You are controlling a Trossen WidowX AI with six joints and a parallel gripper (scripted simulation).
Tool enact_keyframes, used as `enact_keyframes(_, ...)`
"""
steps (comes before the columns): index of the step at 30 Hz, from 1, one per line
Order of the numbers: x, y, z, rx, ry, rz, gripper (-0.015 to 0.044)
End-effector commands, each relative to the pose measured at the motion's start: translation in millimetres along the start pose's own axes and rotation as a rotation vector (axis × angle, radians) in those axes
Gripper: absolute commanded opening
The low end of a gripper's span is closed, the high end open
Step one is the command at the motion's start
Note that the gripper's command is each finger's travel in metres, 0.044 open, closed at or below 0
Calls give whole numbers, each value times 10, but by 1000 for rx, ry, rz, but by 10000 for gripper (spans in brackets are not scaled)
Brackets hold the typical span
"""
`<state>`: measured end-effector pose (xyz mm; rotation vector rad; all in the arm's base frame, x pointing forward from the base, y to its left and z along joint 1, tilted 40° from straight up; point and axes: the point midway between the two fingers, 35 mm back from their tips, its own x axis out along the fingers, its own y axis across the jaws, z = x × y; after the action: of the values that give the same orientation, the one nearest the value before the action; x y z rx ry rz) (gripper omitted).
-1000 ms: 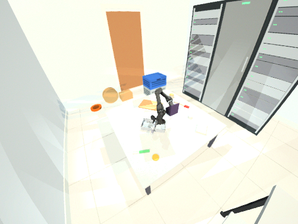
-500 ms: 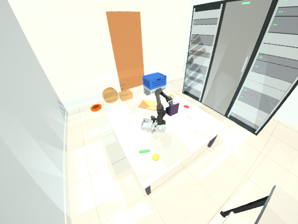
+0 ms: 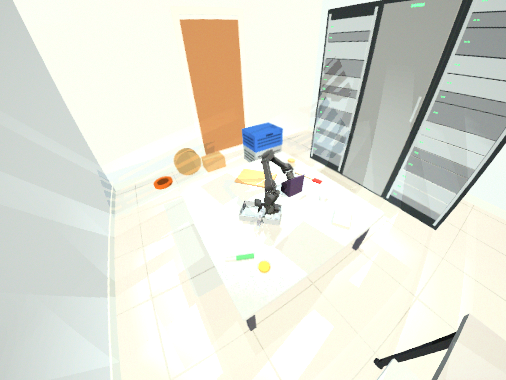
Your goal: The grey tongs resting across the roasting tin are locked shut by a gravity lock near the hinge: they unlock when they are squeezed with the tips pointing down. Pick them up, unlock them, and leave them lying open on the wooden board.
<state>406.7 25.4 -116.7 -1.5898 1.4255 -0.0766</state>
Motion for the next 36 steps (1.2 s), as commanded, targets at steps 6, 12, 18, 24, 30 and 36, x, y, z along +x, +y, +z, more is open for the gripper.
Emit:
enact_keyframes(6,160,18,-1,-10,4,-3,260)
enact_keyframes(12,259,16,-8,-10,5,-4,260)
enact_keyframes(18,358,14,-18,-10,7,-6,260)
enact_keyframes(24,455,12,-33,-10,9,-8,260)
enact_keyframes(30,444,-9,-35,0,7,-6,240)
enact_keyframes(36,444,-9,-35,0,7,-6,200)
